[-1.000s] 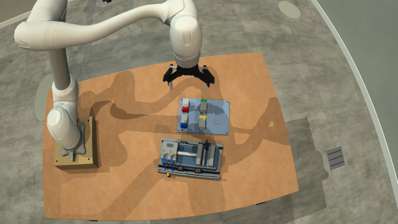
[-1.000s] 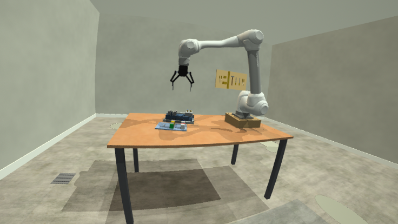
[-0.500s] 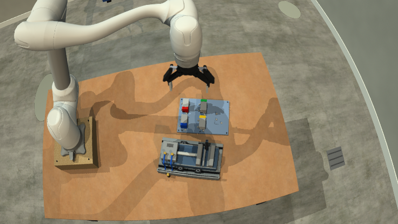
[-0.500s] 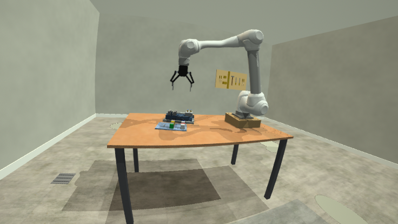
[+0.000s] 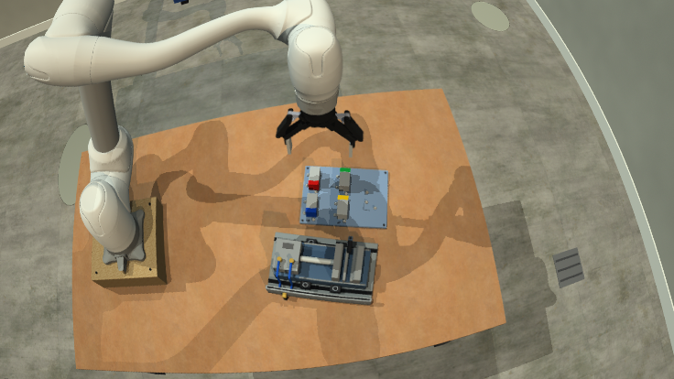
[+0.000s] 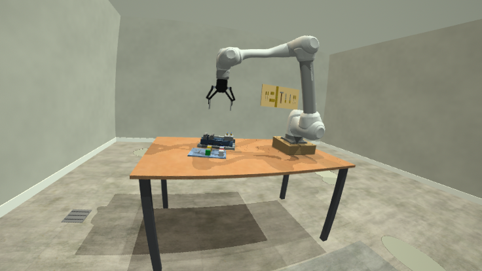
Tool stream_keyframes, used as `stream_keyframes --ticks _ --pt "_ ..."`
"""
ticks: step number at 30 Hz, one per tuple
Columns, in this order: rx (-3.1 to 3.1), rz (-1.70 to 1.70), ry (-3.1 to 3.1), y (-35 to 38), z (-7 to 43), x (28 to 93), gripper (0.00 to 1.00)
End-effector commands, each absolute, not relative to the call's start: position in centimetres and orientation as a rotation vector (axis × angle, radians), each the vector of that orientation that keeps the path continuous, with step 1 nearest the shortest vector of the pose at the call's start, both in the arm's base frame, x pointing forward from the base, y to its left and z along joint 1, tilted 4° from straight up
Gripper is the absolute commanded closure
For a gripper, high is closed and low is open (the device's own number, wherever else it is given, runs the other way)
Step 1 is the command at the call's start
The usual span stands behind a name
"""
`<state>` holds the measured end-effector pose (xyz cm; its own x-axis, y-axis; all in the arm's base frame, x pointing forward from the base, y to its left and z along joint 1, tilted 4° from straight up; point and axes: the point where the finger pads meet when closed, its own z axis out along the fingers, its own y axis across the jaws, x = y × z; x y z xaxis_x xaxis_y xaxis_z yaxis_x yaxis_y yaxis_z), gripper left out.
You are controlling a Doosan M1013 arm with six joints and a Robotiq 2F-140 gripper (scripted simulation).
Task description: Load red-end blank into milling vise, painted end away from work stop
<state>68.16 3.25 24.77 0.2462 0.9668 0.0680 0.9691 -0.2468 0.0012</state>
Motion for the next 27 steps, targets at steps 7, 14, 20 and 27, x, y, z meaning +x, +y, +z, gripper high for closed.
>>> stream_keyframes --ticks 7,14,20,27 --pt "-2.447 -0.085 -1.902 3.3 24.2 68.2 0.00" --pt "-2.447 -0.085 -1.902 3.6 22.1 68.5 0.00" --pt "-2.447 -0.085 -1.902 3.9 20.3 68.7 0.00" --pt "-2.447 -0.085 -1.902 3.9 20.6 68.7 0.00"
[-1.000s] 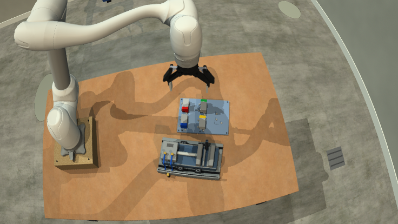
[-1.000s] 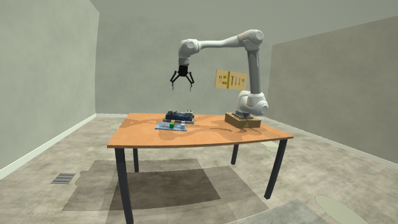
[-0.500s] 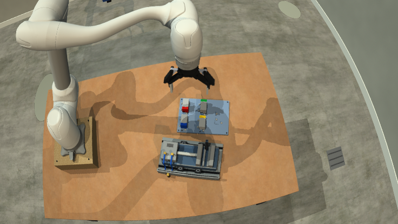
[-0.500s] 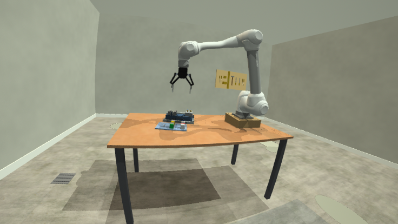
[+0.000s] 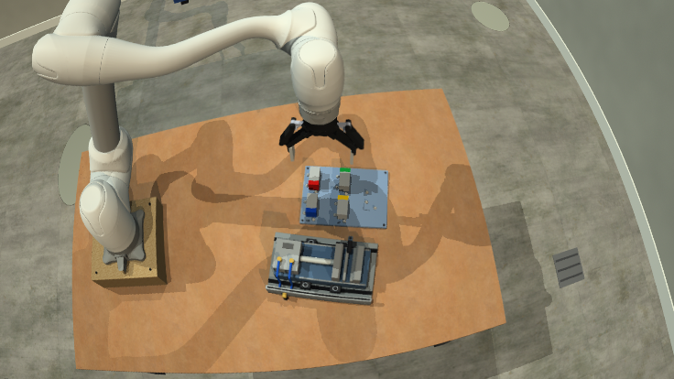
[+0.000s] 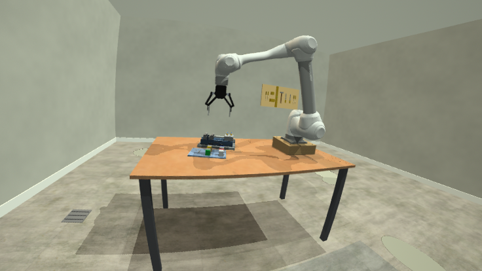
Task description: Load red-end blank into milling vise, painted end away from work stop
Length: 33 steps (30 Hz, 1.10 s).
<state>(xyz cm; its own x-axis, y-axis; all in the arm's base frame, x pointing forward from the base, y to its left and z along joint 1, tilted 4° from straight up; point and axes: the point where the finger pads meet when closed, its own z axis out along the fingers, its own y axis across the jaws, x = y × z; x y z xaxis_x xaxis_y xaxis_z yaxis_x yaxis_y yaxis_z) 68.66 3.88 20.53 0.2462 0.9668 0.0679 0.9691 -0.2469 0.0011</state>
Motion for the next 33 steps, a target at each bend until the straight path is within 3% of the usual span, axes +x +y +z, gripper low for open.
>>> stream_keyframes --ticks 1,33 --pt "-2.447 -0.085 -1.902 3.86 20.64 68.65 0.00" --pt "-2.447 -0.085 -1.902 3.27 21.55 68.41 0.00"
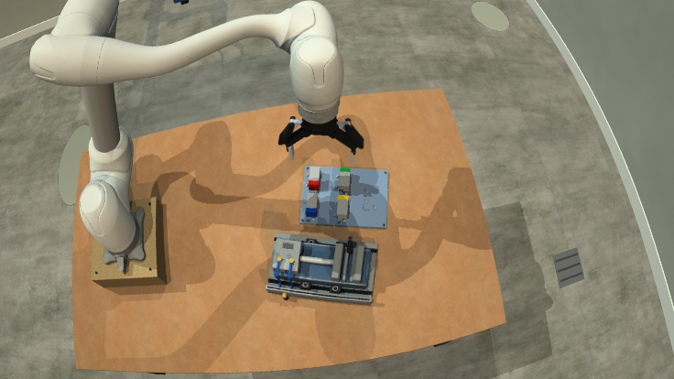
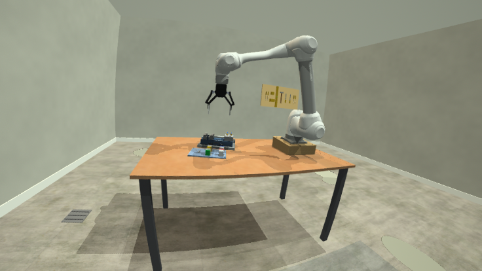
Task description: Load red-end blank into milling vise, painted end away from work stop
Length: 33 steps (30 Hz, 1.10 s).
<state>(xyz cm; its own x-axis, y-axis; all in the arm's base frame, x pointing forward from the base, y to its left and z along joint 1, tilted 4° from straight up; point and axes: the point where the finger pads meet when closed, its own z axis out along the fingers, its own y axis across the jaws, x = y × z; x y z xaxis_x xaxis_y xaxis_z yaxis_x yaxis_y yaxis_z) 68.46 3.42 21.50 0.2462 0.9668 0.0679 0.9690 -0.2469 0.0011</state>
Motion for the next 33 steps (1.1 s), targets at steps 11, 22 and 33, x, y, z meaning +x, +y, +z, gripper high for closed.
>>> stream_keyframes --ticks 11,22,33 --pt "-2.447 -0.085 -1.902 1.9 21.9 68.0 0.00" --pt "-2.447 -0.085 -1.902 2.1 21.8 68.1 0.00" --pt "-2.447 -0.085 -1.902 2.2 21.8 68.1 0.00"
